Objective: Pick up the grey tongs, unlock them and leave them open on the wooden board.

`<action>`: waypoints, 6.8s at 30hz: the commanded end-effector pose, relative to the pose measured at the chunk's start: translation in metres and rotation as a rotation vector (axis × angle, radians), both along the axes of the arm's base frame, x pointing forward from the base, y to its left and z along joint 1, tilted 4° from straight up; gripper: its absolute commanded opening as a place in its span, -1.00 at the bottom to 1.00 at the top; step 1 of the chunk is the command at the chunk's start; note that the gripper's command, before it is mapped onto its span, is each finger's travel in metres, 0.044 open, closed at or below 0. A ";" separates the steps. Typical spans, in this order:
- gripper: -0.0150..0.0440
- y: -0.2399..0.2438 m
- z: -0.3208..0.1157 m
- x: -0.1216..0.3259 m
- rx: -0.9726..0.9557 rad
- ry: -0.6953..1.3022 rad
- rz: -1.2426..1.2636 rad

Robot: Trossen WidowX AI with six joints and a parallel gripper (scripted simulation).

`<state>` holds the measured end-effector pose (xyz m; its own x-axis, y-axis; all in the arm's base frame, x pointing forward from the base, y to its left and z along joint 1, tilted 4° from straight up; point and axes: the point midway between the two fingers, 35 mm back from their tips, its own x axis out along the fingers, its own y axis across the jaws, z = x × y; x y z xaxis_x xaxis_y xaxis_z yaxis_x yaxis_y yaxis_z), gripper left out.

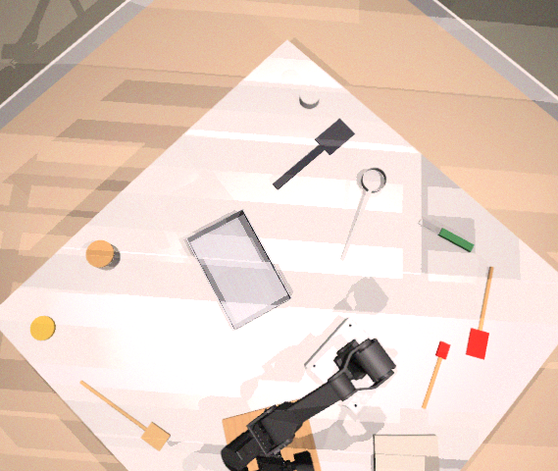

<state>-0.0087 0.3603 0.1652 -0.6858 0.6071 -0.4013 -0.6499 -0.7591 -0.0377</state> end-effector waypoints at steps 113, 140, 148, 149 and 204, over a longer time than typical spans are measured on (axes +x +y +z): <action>-1.00 0.024 -0.129 -0.018 -0.772 -0.916 -0.044; -1.00 0.021 -0.167 -0.015 -0.772 -0.916 -0.044; -0.47 0.021 -0.165 -0.016 -0.775 -0.911 -0.046; -0.38 0.021 -0.165 -0.016 -0.775 -0.911 -0.046; 1.00 -0.092 -0.039 -0.119 -0.765 -0.905 -0.030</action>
